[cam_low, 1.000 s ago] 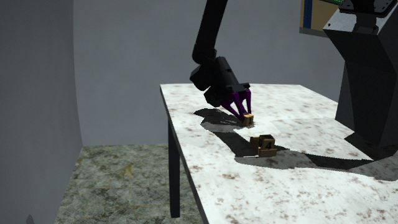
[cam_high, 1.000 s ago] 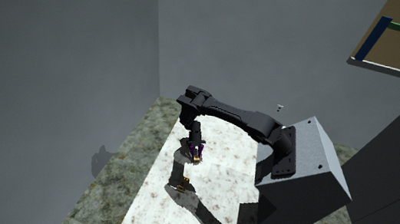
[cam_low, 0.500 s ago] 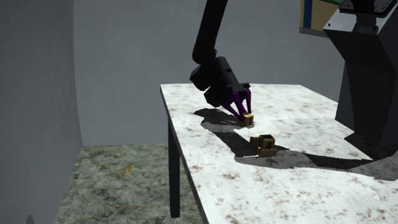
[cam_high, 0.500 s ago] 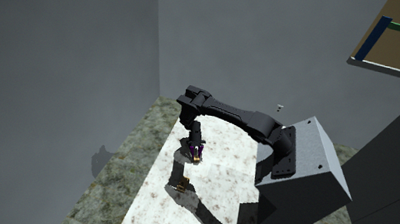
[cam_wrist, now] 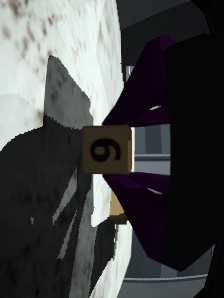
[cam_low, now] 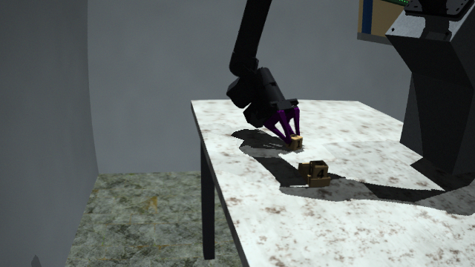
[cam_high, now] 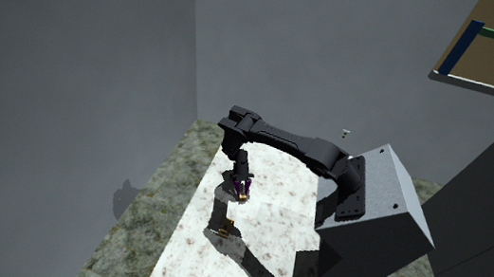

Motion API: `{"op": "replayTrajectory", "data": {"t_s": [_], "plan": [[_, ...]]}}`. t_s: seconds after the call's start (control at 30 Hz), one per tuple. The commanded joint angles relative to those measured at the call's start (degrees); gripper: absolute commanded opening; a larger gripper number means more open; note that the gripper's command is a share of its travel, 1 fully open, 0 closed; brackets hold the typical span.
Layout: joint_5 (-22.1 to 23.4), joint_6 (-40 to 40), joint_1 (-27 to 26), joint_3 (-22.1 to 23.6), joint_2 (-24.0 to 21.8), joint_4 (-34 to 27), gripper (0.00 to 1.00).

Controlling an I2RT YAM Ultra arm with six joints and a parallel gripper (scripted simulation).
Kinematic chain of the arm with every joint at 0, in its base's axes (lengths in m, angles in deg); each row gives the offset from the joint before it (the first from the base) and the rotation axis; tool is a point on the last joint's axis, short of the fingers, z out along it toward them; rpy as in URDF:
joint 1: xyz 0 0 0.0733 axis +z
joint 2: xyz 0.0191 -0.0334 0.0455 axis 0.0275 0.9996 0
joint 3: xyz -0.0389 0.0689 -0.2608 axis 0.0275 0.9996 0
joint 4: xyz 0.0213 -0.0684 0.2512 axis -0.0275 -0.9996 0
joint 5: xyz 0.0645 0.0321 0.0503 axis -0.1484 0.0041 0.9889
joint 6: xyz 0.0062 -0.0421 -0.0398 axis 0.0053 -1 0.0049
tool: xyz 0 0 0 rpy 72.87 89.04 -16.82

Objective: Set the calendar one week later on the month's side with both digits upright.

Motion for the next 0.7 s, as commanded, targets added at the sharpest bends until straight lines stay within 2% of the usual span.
{"op": "replayTrajectory", "data": {"t_s": [0.0, 0.57, 0.6, 0.67], "plan": [[0.04, 0.06, -0.22, -0.15, -0.38, -0.08, 0.26], [0.04, 0.06, -0.22, -0.15, -0.38, -0.08, 0.26], [0.04, 0.06, -0.22, -0.15, -0.38, -0.08, 0.29], [0.04, 0.06, -0.22, -0.15, -0.38, -0.08, 0.29]]}}
